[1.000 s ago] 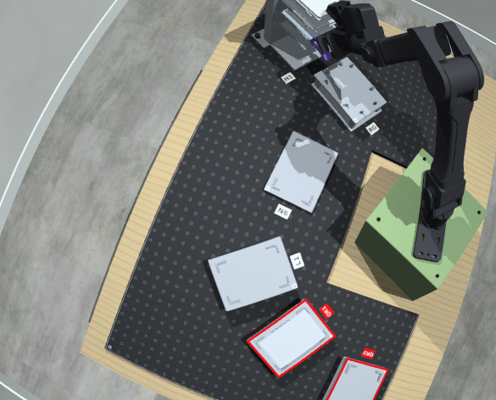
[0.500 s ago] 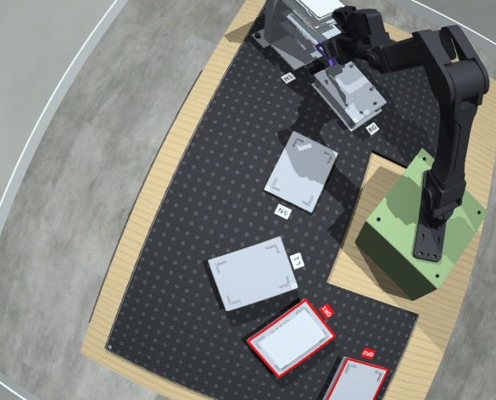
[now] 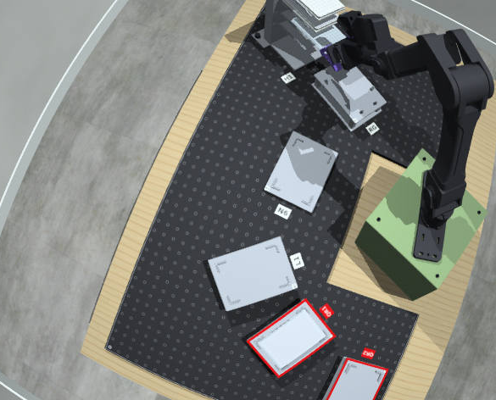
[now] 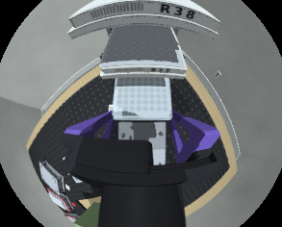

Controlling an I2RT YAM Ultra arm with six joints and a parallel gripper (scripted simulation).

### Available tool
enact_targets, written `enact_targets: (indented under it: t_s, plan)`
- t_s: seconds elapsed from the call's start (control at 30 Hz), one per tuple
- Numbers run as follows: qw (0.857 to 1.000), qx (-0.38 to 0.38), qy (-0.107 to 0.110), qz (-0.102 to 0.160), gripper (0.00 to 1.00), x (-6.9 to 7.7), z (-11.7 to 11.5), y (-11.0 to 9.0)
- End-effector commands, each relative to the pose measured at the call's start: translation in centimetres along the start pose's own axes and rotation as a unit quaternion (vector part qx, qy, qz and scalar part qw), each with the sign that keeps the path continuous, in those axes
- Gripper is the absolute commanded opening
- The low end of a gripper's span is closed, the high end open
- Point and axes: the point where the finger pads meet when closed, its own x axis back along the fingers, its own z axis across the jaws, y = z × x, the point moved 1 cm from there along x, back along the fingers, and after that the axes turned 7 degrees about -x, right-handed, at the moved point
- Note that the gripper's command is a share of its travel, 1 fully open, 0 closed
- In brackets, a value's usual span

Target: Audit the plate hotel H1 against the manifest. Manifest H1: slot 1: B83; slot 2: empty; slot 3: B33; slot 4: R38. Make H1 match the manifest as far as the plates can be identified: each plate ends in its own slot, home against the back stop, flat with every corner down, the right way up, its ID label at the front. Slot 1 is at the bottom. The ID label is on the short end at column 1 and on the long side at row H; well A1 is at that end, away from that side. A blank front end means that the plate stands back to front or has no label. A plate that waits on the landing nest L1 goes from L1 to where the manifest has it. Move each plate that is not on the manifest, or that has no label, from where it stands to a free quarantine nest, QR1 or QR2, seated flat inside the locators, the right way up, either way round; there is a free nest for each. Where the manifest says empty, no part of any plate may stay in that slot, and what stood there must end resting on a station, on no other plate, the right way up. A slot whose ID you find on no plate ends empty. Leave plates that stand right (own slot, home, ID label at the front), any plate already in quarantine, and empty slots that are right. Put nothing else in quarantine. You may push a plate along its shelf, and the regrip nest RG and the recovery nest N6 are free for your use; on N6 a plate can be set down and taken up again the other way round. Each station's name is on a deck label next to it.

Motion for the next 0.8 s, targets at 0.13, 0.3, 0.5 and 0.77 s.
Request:
enact_targets:
  t_s: [0.13, 0.3, 0.5, 0.77]
  plan:
    - [1.000, 0.004, 0.000, -0.018, 0.86, 1.4, -0.3, 0.2]
    - [1.000, 0.004, 0.000, -0.018, 0.86, 1.7, -0.4, -0.1]
    - [1.000, 0.004, 0.000, -0.018, 0.86, 2.2, -0.4, -0.6]
    - [1.000, 0.004, -0.001, -0.017, 0.86, 2.9, -0.5, -1.4]
